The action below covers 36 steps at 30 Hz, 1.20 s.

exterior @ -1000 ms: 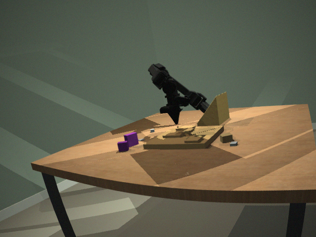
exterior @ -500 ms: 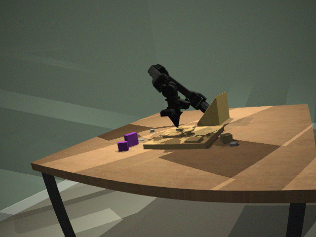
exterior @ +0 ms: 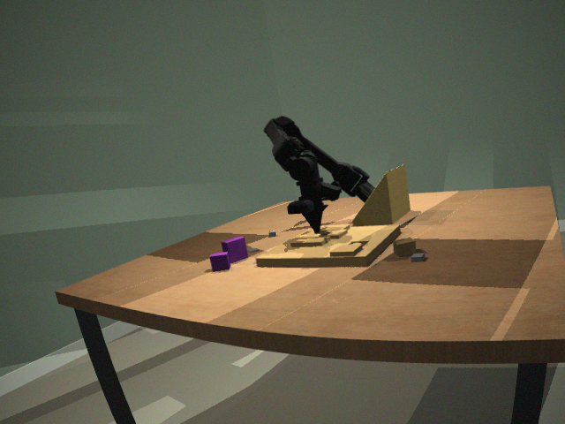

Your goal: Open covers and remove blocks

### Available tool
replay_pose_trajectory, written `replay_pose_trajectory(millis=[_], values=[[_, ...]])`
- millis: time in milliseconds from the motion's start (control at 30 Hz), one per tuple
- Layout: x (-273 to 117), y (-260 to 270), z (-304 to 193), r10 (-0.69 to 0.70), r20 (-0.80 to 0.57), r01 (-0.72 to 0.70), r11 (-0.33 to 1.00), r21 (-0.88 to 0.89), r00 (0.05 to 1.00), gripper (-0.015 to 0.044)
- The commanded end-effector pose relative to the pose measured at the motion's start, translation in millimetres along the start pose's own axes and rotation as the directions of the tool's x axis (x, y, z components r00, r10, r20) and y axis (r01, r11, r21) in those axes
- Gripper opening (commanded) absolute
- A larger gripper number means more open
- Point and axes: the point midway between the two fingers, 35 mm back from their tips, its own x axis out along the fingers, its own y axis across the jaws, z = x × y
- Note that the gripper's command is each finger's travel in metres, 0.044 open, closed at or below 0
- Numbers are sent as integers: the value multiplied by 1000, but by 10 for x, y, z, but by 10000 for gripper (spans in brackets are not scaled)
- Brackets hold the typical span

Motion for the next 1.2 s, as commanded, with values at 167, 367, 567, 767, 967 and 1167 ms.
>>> replay_pose_trajectory(millis=[167, 367, 567, 767, 967, 1167], values=[[94, 16, -14, 4, -5, -4, 1000, -2, 1000, 0], [94, 11, 20, 4, -5, -4, 1000, -2, 1000, 0], [94, 4, 79, 3, -3, -3, 1000, -3, 1000, 0], [94, -3, 138, 3, -2, -3, 1000, -3, 1000, 0], [95, -8, 198, 3, -1, -3, 1000, -3, 1000, 0], [96, -12, 259, 3, -1, -3, 1000, -3, 1000, 0]])
